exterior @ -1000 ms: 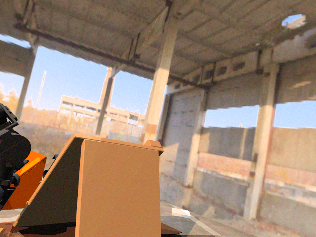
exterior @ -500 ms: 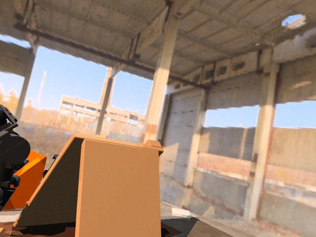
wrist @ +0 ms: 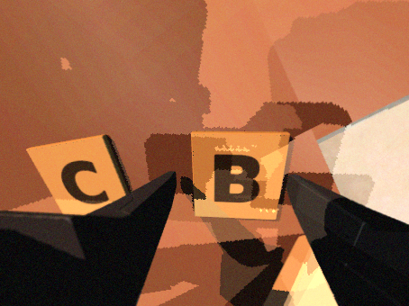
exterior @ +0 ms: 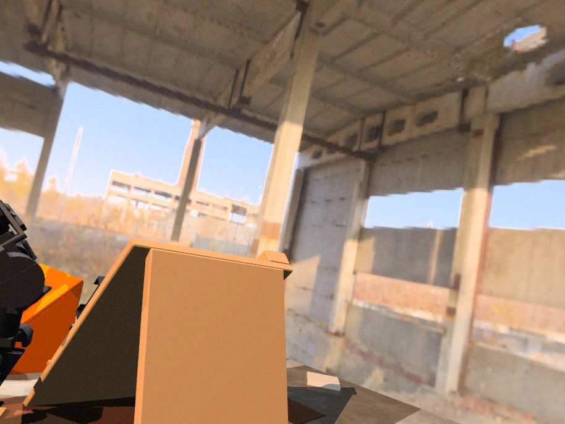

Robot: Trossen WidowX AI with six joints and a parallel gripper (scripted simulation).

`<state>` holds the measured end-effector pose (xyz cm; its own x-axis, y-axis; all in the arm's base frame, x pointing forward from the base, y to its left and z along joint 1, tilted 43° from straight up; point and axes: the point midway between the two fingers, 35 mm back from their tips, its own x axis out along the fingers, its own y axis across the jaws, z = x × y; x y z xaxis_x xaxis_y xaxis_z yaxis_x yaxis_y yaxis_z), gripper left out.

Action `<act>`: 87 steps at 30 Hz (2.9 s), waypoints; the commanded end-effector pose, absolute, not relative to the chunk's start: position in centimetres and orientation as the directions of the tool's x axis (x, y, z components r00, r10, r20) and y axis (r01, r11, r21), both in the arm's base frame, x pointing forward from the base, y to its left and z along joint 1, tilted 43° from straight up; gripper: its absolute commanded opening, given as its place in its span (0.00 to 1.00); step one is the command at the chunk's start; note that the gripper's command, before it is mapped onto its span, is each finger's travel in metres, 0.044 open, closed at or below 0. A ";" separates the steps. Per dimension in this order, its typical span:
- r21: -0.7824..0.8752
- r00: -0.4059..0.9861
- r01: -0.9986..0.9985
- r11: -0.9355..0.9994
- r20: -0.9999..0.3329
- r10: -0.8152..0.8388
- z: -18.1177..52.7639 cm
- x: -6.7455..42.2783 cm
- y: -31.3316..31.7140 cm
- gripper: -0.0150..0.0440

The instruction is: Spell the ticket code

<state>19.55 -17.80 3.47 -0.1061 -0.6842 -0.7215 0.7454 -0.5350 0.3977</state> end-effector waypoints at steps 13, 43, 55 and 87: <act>0.387 -0.111 0.749 -0.537 -0.726 -0.678 3.1 19.2 -17.8 0.83; 0.387 -0.111 0.749 -0.537 -0.726 -0.678 3.0 19.2 -17.9 0.77; 0.387 -0.111 0.749 -0.537 -0.726 -0.678 3.2 19.3 -17.9 0.61; 0.387 -0.111 0.749 -0.538 -0.727 -0.678 4.4 19.0 -16.5 0.25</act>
